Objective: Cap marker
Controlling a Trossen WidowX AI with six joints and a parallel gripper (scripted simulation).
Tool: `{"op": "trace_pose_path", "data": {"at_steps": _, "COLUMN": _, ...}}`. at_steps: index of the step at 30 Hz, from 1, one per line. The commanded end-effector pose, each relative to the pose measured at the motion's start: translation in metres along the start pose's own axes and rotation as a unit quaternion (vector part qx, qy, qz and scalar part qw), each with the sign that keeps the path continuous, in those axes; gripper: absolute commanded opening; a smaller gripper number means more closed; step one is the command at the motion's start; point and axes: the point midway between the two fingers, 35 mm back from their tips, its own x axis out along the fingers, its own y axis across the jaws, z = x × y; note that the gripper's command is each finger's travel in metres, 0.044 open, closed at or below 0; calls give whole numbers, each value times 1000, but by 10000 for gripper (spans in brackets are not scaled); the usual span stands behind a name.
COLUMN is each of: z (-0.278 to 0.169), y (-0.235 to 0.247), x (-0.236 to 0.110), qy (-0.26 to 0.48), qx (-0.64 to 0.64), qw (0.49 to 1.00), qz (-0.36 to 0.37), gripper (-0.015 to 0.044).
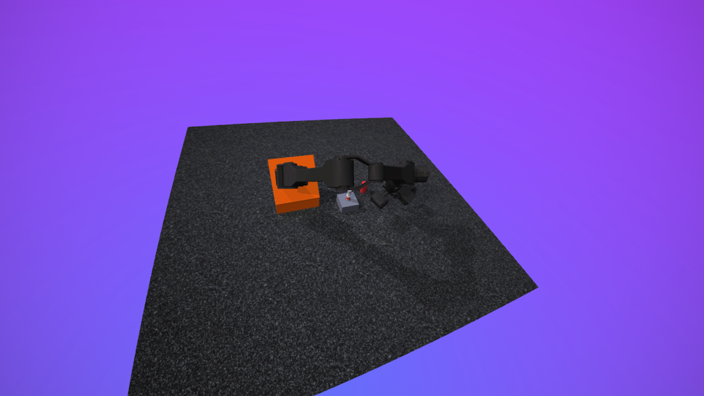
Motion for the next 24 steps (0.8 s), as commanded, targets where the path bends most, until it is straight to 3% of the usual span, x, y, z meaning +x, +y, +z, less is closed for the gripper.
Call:
{"op": "trace_pose_path", "data": {"at_steps": 1, "z": -56, "y": 14, "x": -11, "qy": 9, "qx": -65, "qw": 997, "qz": -41, "gripper": 241}}
{"op": "trace_pose_path", "data": {"at_steps": 9, "z": -136, "y": 18, "x": -38, "qy": -29, "qx": -169, "qw": 979, "qz": -114, "gripper": 241}}
{"op": "trace_pose_path", "data": {"at_steps": 14, "z": -140, "y": 17, "x": -39, "qy": -36, "qx": -177, "qw": 976, "qz": -120, "gripper": 241}}
{"op": "trace_pose_path", "data": {"at_steps": 17, "z": -136, "y": 11, "x": -10, "qy": -37, "qx": -177, "qw": 976, "qz": -120, "gripper": 241}}
{"op": "trace_pose_path", "data": {"at_steps": 24, "z": -133, "y": 7, "x": 5, "qy": -38, "qx": -177, "qw": 976, "qz": -121, "gripper": 241}}
